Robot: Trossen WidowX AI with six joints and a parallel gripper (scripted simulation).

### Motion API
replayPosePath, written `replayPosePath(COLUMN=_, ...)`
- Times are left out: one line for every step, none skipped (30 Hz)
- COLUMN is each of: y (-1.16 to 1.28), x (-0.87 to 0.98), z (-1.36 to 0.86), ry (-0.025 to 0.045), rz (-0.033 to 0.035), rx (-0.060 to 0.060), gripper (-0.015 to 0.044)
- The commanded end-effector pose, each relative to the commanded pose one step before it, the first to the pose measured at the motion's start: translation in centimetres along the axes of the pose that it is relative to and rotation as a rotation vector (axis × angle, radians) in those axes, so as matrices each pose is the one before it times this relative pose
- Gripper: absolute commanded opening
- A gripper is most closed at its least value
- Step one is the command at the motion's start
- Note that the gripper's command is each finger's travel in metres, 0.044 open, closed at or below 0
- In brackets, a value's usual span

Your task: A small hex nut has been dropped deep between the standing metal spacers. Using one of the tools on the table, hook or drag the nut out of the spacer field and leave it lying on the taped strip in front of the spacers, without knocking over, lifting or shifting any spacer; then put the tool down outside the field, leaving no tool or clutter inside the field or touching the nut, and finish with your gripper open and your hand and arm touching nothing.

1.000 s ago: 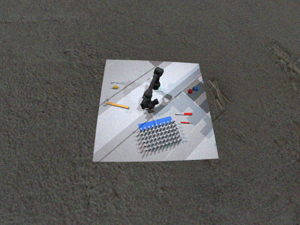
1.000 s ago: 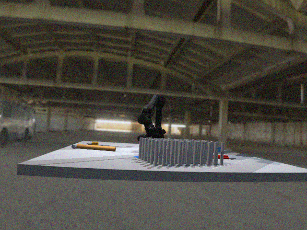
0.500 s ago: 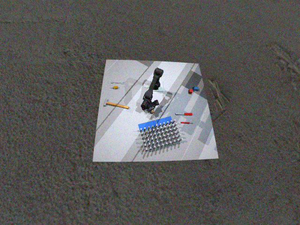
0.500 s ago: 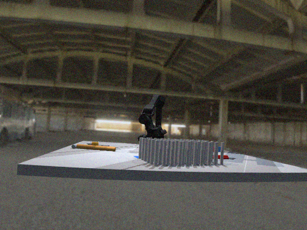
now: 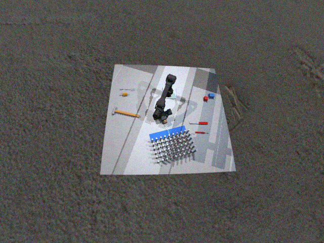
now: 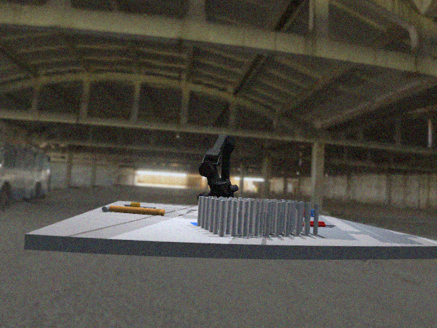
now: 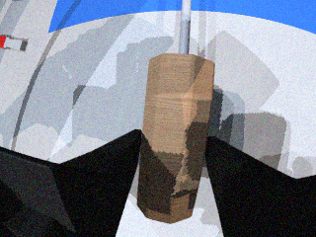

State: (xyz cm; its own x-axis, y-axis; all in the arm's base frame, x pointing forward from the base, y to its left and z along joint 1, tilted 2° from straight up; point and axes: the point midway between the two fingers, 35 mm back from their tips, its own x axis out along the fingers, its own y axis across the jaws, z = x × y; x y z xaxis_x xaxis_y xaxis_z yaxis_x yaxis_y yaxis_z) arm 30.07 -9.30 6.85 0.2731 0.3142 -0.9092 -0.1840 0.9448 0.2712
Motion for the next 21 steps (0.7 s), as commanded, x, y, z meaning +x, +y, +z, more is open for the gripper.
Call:
replayPosePath(y=-0.079, x=0.181, z=0.515, ry=-0.00127, rz=0.00118, rx=0.0034, gripper=0.0000)
replayPosePath(y=0.000, x=0.020, z=0.075, ry=-0.00008, rz=0.00001, rx=0.0000, gripper=0.0000)
replayPosePath(y=0.000, x=0.020, z=0.075, ry=-0.00008, rz=0.00001, rx=0.0000, gripper=0.0000)
replayPosePath(y=0.000, x=0.020, z=0.075, ry=-0.00008, rz=0.00001, rx=0.0000, gripper=0.0000)
replayPosePath(y=0.000, x=0.020, z=0.075, ry=-0.00008, rz=0.00001, rx=0.0000, gripper=0.0000)
replayPosePath(y=0.000, x=0.020, z=0.076, ry=-0.00008, rz=0.00001, rx=0.0000, gripper=0.0000)
replayPosePath(y=0.000, x=0.020, z=0.076, ry=-0.00008, rz=0.00001, rx=0.0000, gripper=0.0000)
replayPosePath(y=0.000, x=0.020, z=0.073, ry=-0.00008, rz=0.00001, rx=0.0000, gripper=0.0000)
replayPosePath(y=0.000, x=0.020, z=0.073, ry=-0.00008, rz=0.00001, rx=0.0000, gripper=0.0000)
replayPosePath(y=0.000, x=0.020, z=0.073, ry=-0.00008, rz=0.00001, rx=0.0000, gripper=0.0000)
replayPosePath(y=0.000, x=0.020, z=0.074, ry=-0.00008, rz=0.00000, rx=0.0000, gripper=0.0000)
replayPosePath(y=0.000, x=0.020, z=0.074, ry=-0.00008, rz=0.00000, rx=0.0000, gripper=0.0000)
replayPosePath(y=0.000, x=0.020, z=0.074, ry=-0.00008, rz=0.00000, rx=0.0000, gripper=0.0000)
replayPosePath(y=0.000, x=0.020, z=0.074, ry=-0.00008, rz=0.00000, rx=0.0000, gripper=0.0000)
replayPosePath(y=0.000, x=0.020, z=0.074, ry=-0.00008, rz=0.00000, rx=0.0000, gripper=0.0000)
replayPosePath(y=0.000, x=0.019, z=0.072, ry=-0.00008, rz=0.00000, rx=0.0000, gripper=0.0000)
replayPosePath(y=0.000, x=0.019, z=0.072, ry=-0.00008, rz=0.00000, rx=0.0000, gripper=0.0000)
replayPosePath(y=0.000, x=0.019, z=0.072, ry=-0.00008, rz=0.00000, rx=0.0000, gripper=0.0000)
replayPosePath(y=0.000, x=0.020, z=0.072, ry=-0.00008, rz=0.00000, rx=0.0000, gripper=0.0000)
replayPosePath(y=0.000, x=0.020, z=0.072, ry=-0.00008, rz=0.00000, rx=0.0000, gripper=0.0000)
replayPosePath(y=0.000, x=0.020, z=0.072, ry=-0.00008, rz=0.00000, rx=0.0000, gripper=0.0000)
